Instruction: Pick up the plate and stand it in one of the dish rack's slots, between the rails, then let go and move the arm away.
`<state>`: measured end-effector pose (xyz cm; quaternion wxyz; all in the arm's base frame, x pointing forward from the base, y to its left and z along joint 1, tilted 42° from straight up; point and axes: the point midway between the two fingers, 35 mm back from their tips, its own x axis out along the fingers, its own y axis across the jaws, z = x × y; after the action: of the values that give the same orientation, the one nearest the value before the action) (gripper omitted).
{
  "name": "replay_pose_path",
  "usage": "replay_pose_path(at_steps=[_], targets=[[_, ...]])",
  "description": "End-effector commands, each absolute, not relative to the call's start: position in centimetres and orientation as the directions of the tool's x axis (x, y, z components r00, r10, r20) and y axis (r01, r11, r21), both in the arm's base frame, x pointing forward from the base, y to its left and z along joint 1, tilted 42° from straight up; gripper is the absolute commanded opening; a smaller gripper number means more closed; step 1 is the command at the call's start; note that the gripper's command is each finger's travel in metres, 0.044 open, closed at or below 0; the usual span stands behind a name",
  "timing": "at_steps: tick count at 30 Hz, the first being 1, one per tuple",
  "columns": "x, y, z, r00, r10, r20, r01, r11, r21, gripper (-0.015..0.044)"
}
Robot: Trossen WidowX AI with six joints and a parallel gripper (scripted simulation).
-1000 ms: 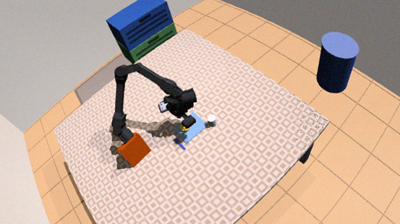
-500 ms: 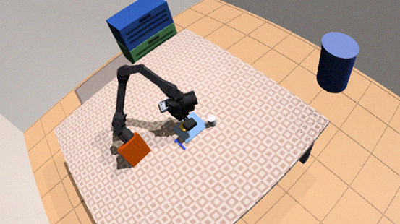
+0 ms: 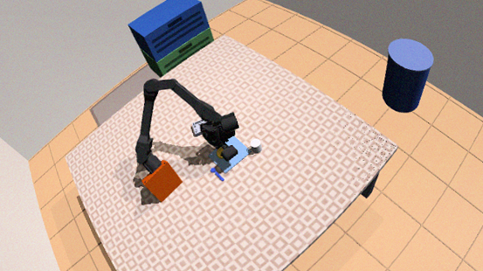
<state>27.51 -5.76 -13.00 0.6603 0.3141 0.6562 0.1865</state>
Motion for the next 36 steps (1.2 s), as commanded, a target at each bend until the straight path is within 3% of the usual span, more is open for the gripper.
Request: replay_pose_path(at_steps=[1,14,25,36], targets=[[27.3,-5.5,-13.1,0.068,0.663,-0.745,0.174,0.728,0.663,0.0347],[27.3,-5.5,-13.1,0.068,0.663,-0.745,0.174,0.728,0.663,0.0273],[28.0,-9.6,-9.7,0.074,0.652,-0.755,0.180,0.735,0.653,0.0000],[27.8,-14.0,-5.2,0.070,0.652,-0.755,0.179,0.737,0.652,0.0000]])
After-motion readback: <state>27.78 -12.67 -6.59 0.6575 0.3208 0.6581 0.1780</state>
